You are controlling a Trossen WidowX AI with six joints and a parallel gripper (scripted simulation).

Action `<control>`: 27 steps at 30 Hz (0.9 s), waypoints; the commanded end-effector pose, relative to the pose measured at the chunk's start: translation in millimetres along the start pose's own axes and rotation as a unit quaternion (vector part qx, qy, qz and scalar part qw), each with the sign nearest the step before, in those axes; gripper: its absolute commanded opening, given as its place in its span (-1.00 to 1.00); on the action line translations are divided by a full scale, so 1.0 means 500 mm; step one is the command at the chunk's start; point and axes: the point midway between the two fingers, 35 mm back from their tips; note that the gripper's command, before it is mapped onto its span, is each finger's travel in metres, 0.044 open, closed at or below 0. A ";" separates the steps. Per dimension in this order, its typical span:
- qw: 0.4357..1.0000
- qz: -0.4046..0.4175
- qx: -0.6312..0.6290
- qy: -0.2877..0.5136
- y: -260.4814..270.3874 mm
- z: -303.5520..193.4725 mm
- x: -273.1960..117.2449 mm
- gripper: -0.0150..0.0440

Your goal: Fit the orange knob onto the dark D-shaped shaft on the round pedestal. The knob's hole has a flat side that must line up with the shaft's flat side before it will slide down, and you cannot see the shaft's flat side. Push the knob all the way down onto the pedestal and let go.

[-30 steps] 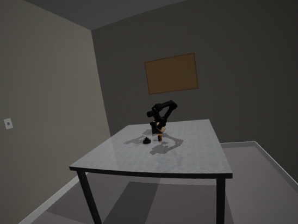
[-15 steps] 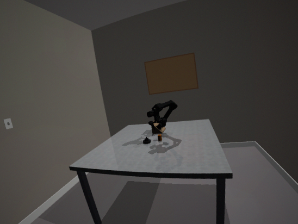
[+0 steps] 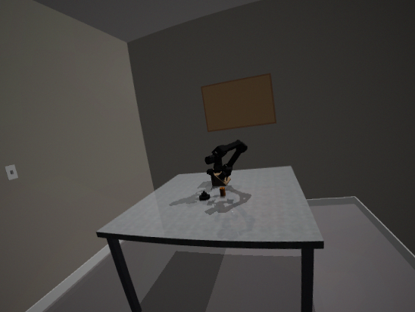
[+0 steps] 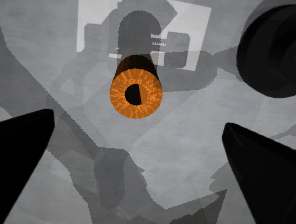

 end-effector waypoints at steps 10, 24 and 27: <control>1.000 0.004 0.004 0.006 0.005 -0.007 0.081 1.00; 1.000 0.003 0.004 0.006 0.004 -0.004 0.126 1.00; 1.000 0.003 0.004 0.005 0.004 -0.004 0.136 1.00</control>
Point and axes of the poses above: the point midway between the two fingers, 35 mm back from their tips, its own x axis out along the fingers, its own y axis across the jaws, z = x × y, and after that the axes turned 8 degrees about x, right-handed
